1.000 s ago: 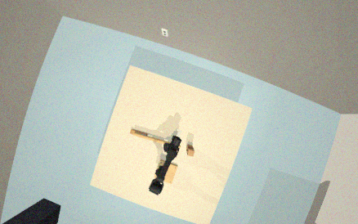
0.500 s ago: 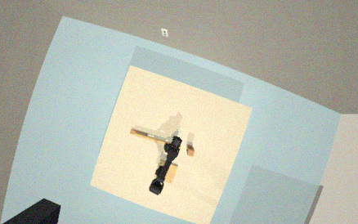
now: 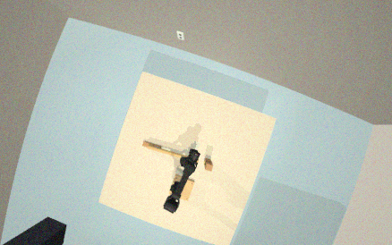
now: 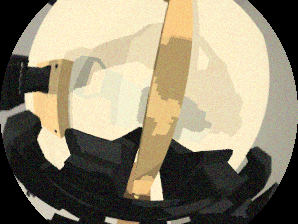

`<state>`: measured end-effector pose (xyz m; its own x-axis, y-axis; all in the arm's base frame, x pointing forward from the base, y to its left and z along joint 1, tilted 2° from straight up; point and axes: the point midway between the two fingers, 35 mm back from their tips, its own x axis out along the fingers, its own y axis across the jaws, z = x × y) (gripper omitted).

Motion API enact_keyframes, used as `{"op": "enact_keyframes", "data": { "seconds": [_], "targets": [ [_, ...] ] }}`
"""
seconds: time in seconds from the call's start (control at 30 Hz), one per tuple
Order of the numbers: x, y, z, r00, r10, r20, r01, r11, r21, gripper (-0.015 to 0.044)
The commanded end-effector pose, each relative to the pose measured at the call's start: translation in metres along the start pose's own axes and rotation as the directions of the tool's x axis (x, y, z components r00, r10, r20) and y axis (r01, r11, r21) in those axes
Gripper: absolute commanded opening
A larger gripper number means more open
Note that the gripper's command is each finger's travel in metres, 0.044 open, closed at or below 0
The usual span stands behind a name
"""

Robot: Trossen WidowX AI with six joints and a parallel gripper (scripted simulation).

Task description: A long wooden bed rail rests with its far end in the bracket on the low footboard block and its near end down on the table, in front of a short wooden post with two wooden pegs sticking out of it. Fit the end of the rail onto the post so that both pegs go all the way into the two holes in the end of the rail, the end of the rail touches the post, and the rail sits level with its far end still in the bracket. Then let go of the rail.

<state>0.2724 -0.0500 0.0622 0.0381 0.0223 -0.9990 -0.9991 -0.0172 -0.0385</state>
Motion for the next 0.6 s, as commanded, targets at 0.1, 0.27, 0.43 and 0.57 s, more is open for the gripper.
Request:
{"op": "enact_keyframes", "data": {
  "seconds": [0.1, 0.27, 0.43, 0.57],
  "targets": [
    [-0.0006, -0.0011, -0.0039, 1.0, -0.004, -0.004, 0.004, 1.0, 0.0, 0.0],
    [0.0, -0.0012, -0.0054, 1.0, -0.004, -0.005, 0.004, 1.0, 0.0, 0.0],
    [0.0001, -0.0014, -0.007, 1.0, -0.004, -0.005, 0.004, 1.0, 0.0, 0.0],
    [-0.0002, -0.0015, -0.0082, 1.0, -0.004, -0.005, 0.004, 1.0, 0.0, 0.0]
  ]
}}
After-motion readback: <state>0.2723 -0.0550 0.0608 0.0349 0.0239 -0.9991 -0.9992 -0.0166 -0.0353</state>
